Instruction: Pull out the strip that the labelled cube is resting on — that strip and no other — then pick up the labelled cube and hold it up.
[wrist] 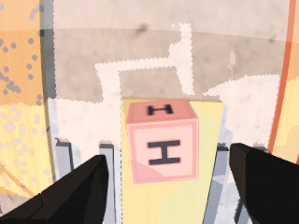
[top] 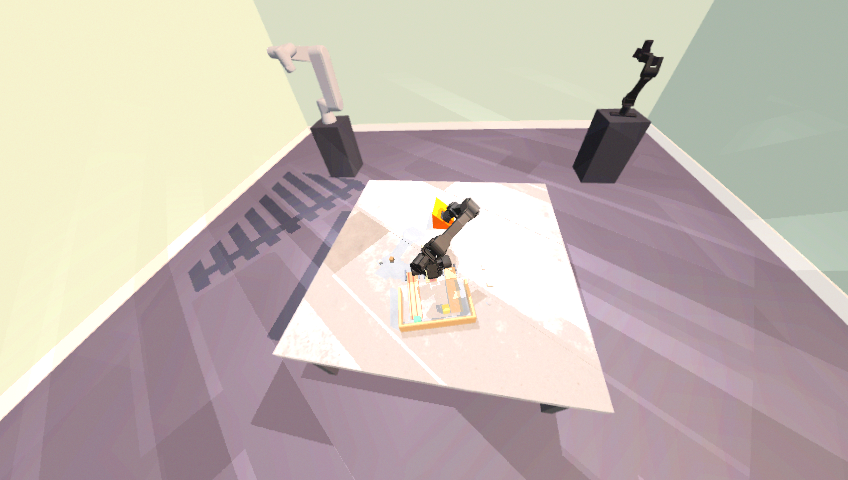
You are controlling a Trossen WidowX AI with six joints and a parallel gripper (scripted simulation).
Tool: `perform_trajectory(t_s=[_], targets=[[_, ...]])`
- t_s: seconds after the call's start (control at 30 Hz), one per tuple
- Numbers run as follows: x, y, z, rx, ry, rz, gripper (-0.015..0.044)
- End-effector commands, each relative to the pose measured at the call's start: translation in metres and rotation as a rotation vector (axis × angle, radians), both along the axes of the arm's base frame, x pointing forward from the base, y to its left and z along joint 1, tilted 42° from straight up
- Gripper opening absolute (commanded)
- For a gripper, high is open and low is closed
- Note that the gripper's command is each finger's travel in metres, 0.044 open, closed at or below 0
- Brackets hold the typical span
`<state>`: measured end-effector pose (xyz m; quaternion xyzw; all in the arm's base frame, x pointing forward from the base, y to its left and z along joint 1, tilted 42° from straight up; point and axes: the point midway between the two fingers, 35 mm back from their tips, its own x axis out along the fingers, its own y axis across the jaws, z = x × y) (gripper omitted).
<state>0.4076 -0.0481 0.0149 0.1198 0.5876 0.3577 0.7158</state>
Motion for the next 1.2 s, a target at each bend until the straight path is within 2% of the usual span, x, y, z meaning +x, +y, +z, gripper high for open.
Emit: perform_trajectory(t_s=[0.0, 0.57, 0.7, 0.93, 1.07, 1.17], targets=[[0.000, 0.005, -0.005, 0.004, 0.003, -0.004, 0.0250], [0.001, 0.022, -0.023, 0.006, 0.002, -0.004, 0.0250], [0.001, 0.019, -0.021, 0.002, 0.000, 0.001, 0.0145], [0.001, 0.019, -0.021, 0.002, 0.000, 0.001, 0.0098], [-0.002, 0.018, -0.019, 0.002, 0.001, 0.001, 0.0000], [-0.015, 0.012, -0.012, 0.001, 0.002, -0.001, 0.0000]])
